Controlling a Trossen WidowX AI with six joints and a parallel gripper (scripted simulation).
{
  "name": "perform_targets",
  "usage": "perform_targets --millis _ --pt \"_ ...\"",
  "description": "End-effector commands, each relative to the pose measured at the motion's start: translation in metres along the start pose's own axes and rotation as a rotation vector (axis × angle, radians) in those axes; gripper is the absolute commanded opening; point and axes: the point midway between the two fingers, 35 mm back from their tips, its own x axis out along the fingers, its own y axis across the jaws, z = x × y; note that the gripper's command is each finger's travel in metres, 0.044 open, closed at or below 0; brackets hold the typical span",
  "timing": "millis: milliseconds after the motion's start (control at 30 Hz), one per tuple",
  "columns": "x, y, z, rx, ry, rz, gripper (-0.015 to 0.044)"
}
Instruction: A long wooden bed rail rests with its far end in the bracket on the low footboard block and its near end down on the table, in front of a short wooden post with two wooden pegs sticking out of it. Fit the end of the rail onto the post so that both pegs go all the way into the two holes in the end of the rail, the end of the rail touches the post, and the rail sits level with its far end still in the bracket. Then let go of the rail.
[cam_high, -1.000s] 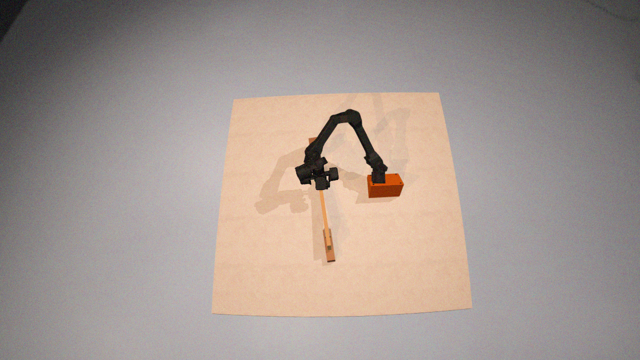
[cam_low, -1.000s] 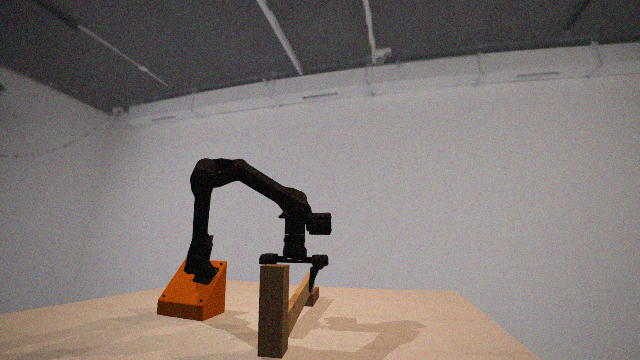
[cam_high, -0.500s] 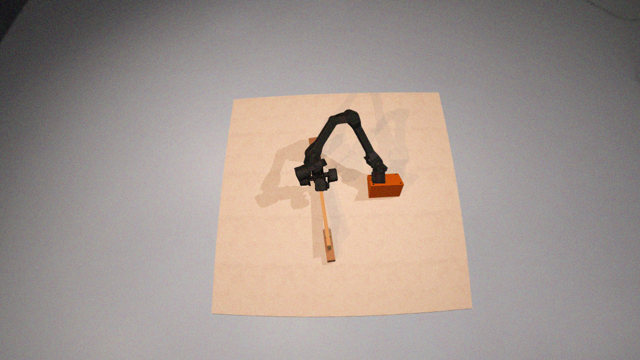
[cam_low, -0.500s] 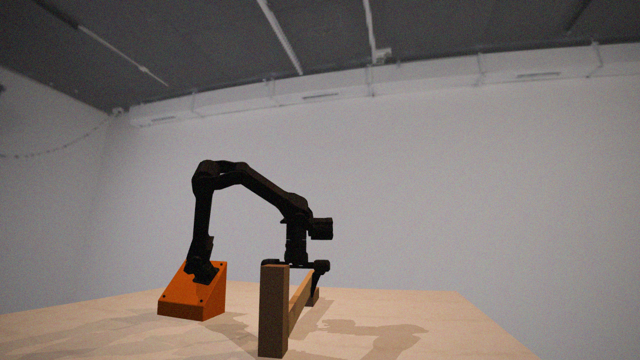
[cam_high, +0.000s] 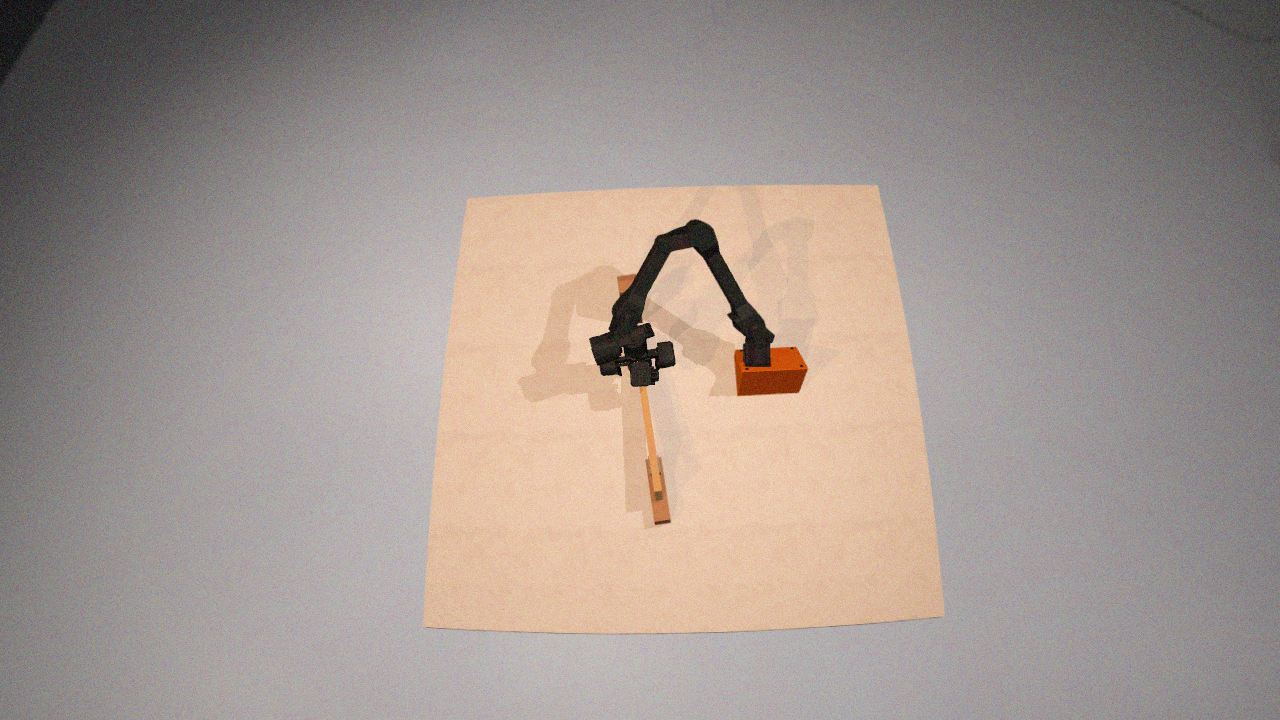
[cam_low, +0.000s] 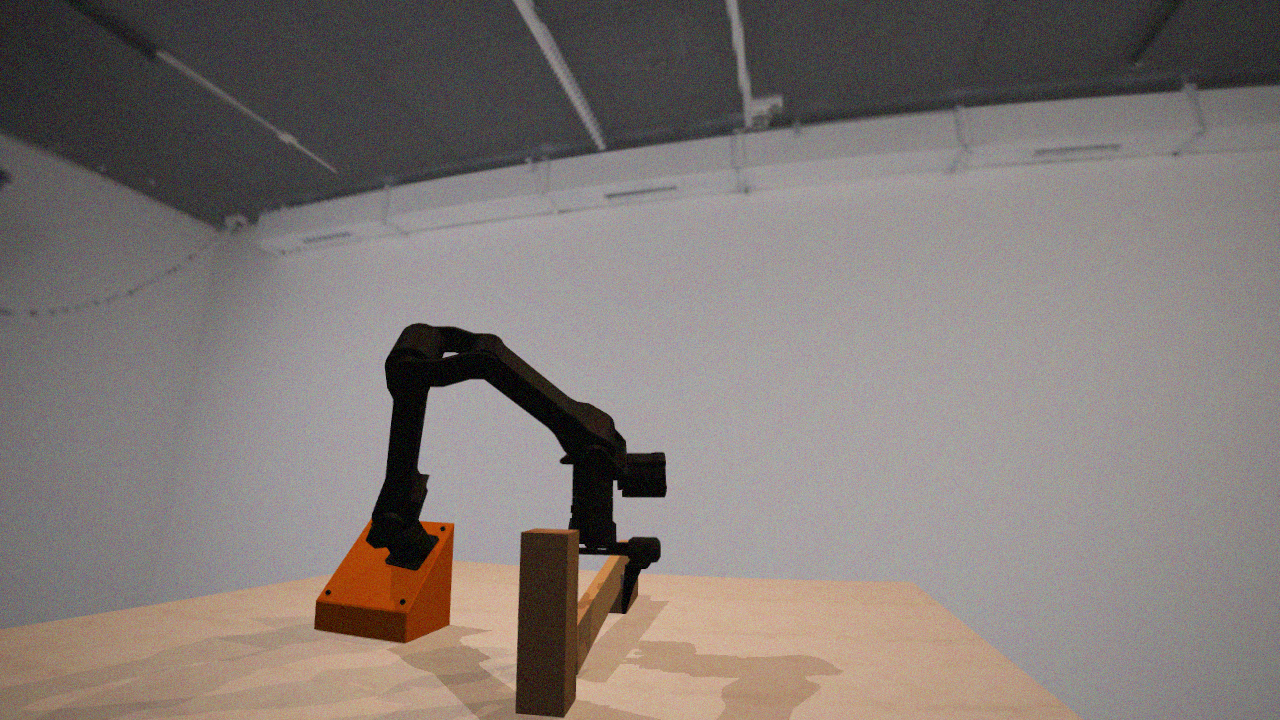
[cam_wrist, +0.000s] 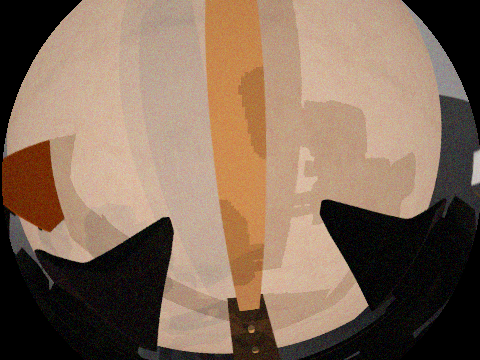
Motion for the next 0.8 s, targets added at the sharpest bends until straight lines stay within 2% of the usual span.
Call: perform_targets --millis 0,567,767 --pt "0.007 0.003 0.000 -0.007 0.006 0.005 0.0440" --pt "0.031 0.005 -0.001 -0.007 0.010 0.006 0.0440" --pt "0.031 0.005 -0.001 -0.007 0.010 0.006 0.0282"
